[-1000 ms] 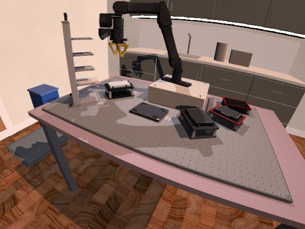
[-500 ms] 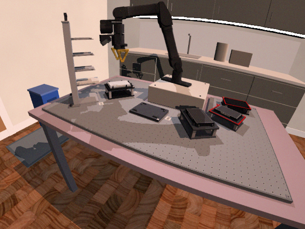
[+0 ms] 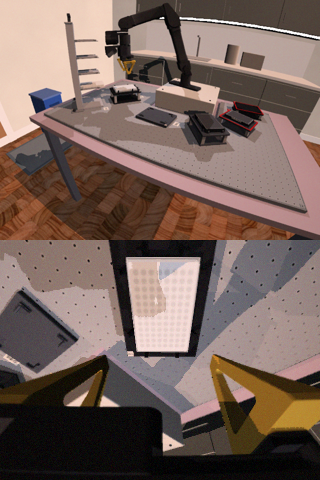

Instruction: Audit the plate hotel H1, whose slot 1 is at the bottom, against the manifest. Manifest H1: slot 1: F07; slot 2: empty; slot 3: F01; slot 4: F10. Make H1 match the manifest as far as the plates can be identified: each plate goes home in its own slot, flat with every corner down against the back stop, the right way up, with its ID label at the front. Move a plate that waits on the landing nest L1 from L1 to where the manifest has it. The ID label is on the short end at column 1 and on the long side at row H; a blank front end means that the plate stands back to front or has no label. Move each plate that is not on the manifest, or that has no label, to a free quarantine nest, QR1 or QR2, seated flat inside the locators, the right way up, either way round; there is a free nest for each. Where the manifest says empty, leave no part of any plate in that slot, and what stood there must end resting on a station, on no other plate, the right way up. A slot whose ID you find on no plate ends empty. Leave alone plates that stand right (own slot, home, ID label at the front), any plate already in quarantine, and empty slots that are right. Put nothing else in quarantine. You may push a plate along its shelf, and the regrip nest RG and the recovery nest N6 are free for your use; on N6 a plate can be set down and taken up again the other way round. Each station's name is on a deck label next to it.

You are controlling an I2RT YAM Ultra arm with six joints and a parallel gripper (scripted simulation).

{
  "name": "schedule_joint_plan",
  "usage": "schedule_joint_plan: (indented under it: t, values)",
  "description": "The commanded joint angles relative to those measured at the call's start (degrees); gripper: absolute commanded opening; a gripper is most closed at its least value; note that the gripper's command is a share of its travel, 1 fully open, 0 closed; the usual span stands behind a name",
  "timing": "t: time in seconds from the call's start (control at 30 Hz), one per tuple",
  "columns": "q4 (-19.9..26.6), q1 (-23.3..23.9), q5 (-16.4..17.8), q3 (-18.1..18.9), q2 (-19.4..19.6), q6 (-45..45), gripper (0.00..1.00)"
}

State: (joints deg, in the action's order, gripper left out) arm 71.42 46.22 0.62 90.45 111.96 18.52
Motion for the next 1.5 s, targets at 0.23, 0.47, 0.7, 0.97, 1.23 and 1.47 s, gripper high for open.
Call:
schedule_joint_plan:
  t: [0.23,0.47,0.7,0.97,1.23,1.47]
  values:
    - [-8.13,-0.07,0.04,-4.4,0.54,-0.22,1.0]
    - [-9.1,-0.08,0.04,-5.15,0.76,-0.22,1.0]
    - [-9.08,-0.07,0.04,-5.14,0.76,-0.22,1.0]
    - [-9.09,-0.07,0.04,-5.15,0.76,-0.22,1.0]
    - [-9.09,-0.07,0.04,-5.15,0.76,-0.22,1.0]
    - [-9.95,-0.08,0.04,-5.79,0.98,-0.23,1.0]
